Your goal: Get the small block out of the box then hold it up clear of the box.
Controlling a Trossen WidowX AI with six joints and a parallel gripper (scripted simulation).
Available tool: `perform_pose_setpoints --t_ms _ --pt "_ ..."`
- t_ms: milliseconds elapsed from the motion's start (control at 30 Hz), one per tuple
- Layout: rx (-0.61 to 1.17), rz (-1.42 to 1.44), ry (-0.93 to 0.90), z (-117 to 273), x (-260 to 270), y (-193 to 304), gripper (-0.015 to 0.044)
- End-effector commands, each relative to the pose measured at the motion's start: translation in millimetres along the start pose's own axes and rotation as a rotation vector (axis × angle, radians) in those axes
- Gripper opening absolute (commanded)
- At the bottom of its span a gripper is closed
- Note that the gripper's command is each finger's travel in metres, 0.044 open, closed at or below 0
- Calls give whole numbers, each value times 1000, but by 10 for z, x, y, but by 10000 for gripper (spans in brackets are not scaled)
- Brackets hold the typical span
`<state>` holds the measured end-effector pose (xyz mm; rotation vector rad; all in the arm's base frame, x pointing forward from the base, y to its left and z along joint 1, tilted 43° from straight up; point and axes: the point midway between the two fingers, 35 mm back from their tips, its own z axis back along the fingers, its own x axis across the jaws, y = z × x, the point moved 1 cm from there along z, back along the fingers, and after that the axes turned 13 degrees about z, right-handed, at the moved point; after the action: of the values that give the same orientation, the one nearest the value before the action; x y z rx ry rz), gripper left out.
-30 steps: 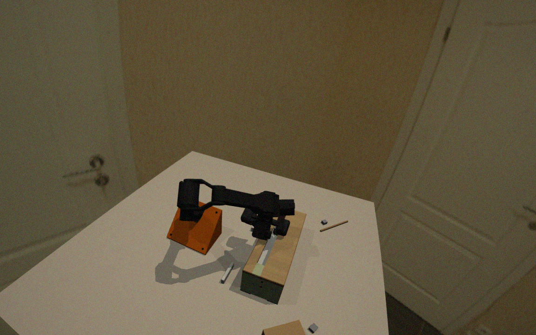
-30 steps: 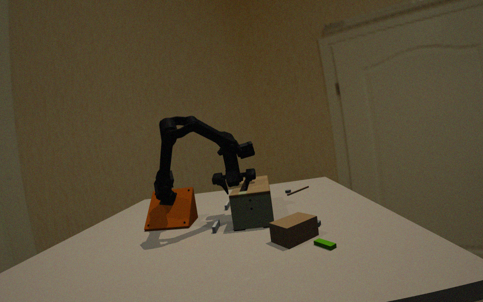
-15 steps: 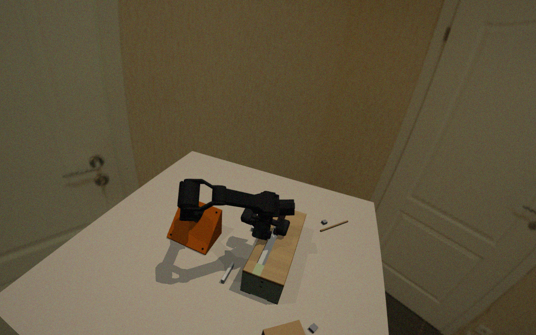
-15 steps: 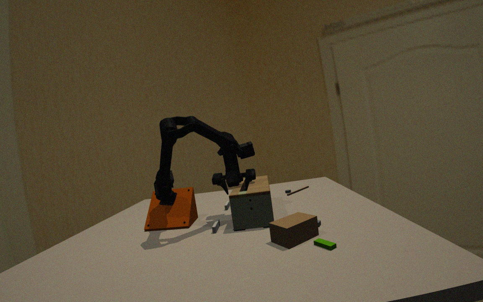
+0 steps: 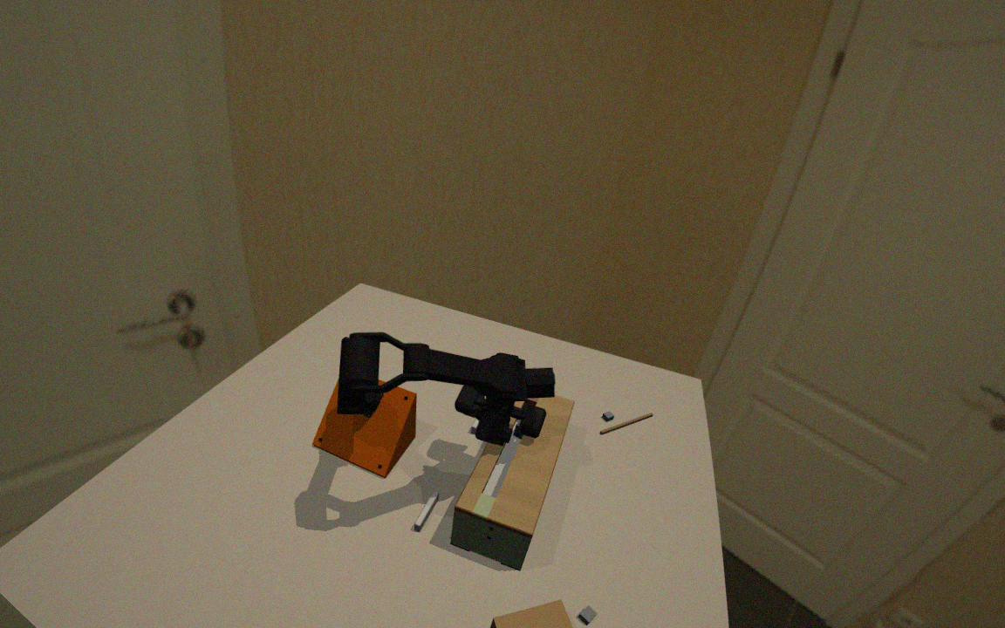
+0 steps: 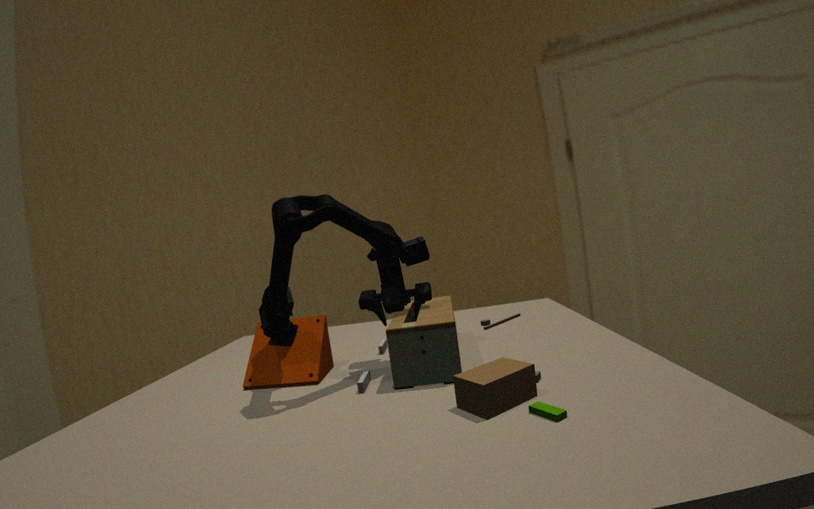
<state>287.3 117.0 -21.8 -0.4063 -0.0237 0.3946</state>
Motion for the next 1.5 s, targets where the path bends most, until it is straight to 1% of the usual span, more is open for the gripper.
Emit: perform_pose_setpoints --t_ms 0,1467 --pt "7 6 6 -33 0 70 400" --pt "10 6 5 -194 100 529 400"
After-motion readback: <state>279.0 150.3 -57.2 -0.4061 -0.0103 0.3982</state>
